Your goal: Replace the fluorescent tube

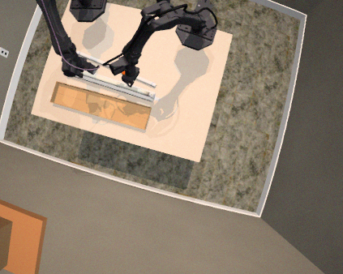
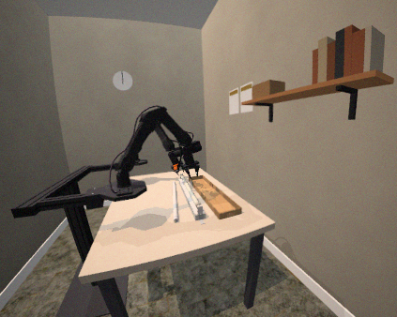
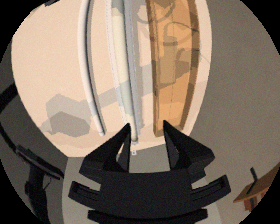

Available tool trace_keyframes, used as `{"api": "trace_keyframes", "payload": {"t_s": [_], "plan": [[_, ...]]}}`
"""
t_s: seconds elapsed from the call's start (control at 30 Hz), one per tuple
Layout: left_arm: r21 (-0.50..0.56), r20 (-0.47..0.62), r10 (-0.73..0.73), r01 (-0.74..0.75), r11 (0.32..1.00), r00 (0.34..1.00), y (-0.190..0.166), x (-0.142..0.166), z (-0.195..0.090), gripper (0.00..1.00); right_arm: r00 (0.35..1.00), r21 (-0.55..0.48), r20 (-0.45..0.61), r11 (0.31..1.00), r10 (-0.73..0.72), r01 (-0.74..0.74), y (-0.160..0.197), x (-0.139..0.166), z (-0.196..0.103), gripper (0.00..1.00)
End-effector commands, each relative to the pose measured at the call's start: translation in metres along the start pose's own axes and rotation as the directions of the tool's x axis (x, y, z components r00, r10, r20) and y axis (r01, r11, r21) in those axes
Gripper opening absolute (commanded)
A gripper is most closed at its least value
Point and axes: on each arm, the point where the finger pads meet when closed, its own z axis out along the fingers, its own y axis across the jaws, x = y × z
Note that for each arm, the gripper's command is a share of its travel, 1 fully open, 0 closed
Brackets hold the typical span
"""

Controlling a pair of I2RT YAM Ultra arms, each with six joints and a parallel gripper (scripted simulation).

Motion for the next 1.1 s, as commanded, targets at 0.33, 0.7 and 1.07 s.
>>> {"api": "trace_keyframes", "payload": {"t_s": [0.33, 0.7, 1.07], "plan": [[-0.240, 0.010, -0.053, 0.054, 0.969, 0.999, 0.003, 0.023, 0.000, 0.49, 1.000, 0.273, -0.003, 0.962, 0.030, -0.028, 0.022, -0.001, 0.026, 0.49], [-0.315, 0.024, -0.050, 0.055, 0.948, 0.998, -0.004, 0.032, 0.006, 0.49, 0.996, 0.495, 0.067, 0.865, 0.054, -0.080, 0.013, -0.008, 0.030, 0.49], [-0.369, 0.023, -0.062, 0.066, 0.927, 0.998, -0.014, 0.048, 0.013, 0.49, 0.994, 0.576, 0.086, 0.811, 0.066, -0.104, 0.048, 0.002, 0.042, 0.49]]}}
